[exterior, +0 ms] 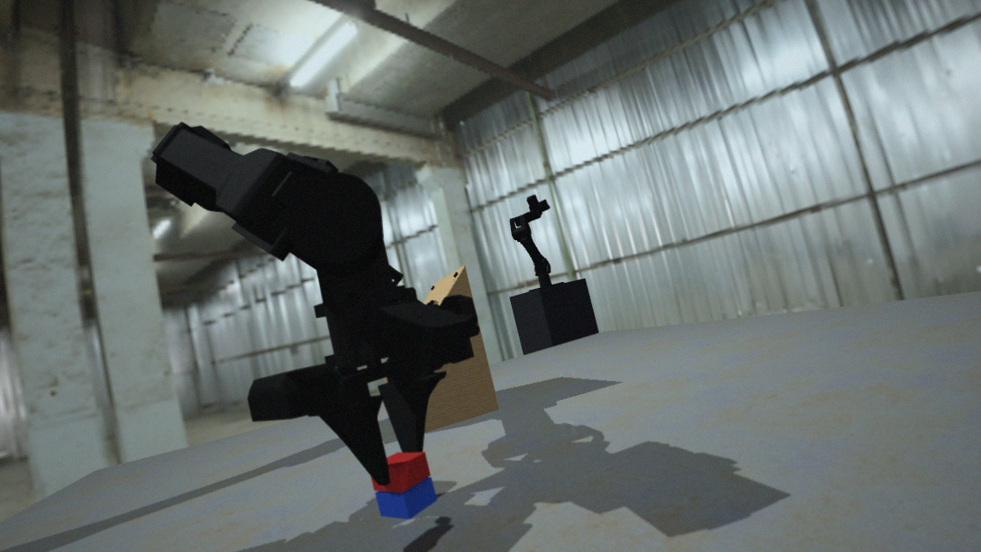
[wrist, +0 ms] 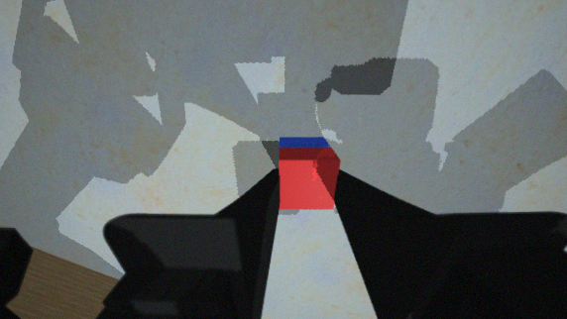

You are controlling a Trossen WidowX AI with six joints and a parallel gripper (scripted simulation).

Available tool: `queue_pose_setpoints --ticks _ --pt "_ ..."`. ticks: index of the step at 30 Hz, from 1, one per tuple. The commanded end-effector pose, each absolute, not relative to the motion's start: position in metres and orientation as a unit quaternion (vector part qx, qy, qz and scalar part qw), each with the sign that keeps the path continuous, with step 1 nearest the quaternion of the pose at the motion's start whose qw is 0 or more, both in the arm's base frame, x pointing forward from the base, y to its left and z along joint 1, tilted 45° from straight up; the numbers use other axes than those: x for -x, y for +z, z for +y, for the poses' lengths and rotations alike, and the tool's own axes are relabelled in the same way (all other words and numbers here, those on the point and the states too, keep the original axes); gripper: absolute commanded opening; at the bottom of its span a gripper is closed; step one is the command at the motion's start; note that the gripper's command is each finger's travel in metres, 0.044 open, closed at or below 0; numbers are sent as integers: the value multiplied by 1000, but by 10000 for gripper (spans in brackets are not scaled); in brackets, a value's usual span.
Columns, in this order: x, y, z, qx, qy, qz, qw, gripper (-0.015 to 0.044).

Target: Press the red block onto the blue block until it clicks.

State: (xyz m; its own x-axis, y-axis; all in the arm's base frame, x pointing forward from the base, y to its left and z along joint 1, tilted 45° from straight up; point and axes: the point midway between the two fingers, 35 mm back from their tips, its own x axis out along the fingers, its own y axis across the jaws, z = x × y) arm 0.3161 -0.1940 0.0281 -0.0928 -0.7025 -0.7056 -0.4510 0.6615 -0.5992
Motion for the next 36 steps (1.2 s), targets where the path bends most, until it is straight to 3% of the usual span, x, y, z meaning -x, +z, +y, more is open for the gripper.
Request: queue_pose_setpoints --ticks 1,19,27,36 --pt "-316 27 -195 396 -113 731 544 0" --pt "-317 26 -196 396 -115 730 545 0" --pt "-317 26 -196 396 -115 730 545 210" --pt "-317 28 -194 396 -114 730 546 220"
